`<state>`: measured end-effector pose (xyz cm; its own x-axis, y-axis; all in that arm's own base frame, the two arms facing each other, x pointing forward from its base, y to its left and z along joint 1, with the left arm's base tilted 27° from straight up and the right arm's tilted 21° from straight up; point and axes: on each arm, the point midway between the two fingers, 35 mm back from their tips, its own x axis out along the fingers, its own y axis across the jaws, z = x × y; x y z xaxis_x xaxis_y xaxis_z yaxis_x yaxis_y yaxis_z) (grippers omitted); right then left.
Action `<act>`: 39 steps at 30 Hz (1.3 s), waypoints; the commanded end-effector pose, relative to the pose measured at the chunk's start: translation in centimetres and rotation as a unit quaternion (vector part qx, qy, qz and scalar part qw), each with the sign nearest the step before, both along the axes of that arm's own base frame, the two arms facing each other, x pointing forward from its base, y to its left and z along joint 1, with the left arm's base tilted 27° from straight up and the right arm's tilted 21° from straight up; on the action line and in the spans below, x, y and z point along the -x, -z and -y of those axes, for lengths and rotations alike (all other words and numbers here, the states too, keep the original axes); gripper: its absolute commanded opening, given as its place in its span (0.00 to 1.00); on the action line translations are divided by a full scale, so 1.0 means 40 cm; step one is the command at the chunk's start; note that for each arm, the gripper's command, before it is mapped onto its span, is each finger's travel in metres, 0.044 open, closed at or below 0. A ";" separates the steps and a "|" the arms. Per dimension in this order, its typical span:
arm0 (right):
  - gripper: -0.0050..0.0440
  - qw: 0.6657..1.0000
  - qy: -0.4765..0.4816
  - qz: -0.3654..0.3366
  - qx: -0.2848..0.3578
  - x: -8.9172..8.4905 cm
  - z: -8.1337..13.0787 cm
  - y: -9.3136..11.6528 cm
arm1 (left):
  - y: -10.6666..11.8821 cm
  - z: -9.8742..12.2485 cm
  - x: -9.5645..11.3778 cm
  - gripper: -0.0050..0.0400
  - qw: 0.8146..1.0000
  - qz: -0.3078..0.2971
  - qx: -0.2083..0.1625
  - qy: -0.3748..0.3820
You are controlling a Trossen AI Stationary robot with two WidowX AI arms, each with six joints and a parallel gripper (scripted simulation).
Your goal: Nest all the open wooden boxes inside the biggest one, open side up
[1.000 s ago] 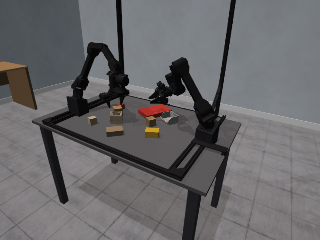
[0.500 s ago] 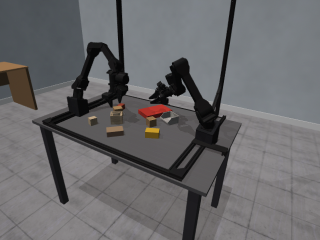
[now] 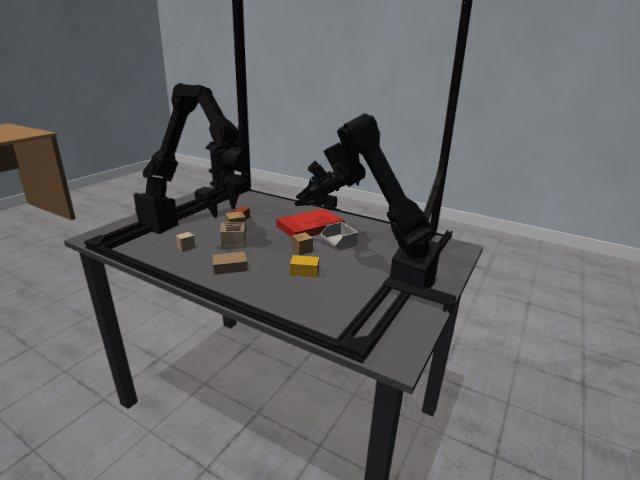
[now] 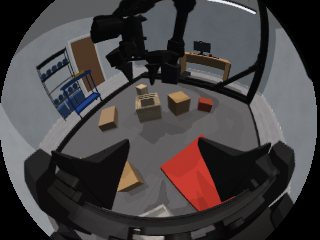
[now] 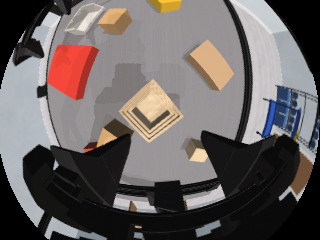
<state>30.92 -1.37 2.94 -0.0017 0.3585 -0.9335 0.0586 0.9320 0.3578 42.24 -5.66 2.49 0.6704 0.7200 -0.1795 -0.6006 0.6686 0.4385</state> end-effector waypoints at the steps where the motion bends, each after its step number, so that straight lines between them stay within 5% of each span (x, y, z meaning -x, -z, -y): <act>1: 0.92 1.000 0.014 -0.003 0.003 0.022 0.024 0.017 | -0.019 -0.006 -0.020 1.00 0.999 -0.035 0.012 0.018; 21: 0.92 0.997 0.071 -0.024 0.003 0.112 0.094 0.083 | -0.039 -0.047 0.022 1.00 0.969 -0.230 0.065 0.061; 39: 0.92 0.991 0.124 -0.046 0.001 0.209 0.135 0.138 | -0.091 -0.105 0.227 1.00 0.885 -0.441 0.145 0.043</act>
